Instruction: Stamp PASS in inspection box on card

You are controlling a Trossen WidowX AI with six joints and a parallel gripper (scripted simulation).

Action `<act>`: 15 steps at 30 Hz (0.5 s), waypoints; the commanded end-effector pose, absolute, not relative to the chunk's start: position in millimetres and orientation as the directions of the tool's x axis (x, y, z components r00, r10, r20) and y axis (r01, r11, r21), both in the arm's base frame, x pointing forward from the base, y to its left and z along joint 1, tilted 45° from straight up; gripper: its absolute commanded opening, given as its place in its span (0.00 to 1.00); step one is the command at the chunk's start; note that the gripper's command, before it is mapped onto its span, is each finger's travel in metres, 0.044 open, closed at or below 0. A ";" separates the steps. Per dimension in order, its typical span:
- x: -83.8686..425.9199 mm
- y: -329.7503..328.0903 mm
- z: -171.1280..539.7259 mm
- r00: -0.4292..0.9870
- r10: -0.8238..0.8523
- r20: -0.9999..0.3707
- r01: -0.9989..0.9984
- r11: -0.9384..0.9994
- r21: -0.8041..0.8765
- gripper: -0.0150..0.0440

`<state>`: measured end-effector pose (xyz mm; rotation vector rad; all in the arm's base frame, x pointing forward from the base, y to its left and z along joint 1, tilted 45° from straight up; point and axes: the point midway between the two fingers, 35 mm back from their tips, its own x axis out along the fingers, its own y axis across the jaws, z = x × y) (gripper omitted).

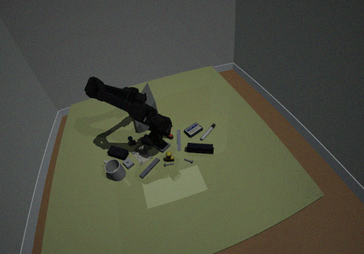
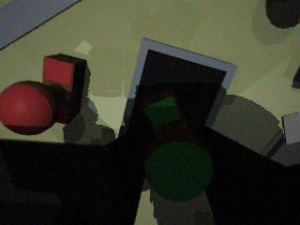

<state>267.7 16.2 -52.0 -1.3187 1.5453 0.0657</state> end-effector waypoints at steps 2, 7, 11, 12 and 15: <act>266.1 13.2 -53.4 0.162 -0.689 -0.706 -0.745 0.384 -0.545 0.25; 266.1 13.2 -53.4 0.162 -0.689 -0.706 -0.745 0.384 -0.545 0.25; 266.3 12.3 -54.2 0.161 -0.689 -0.707 -0.741 0.388 -0.547 0.25; 266.3 12.3 -54.2 0.161 -0.689 -0.707 -0.741 0.388 -0.547 0.25; 266.4 11.8 -54.8 0.161 -0.689 -0.707 -0.741 0.388 -0.547 0.25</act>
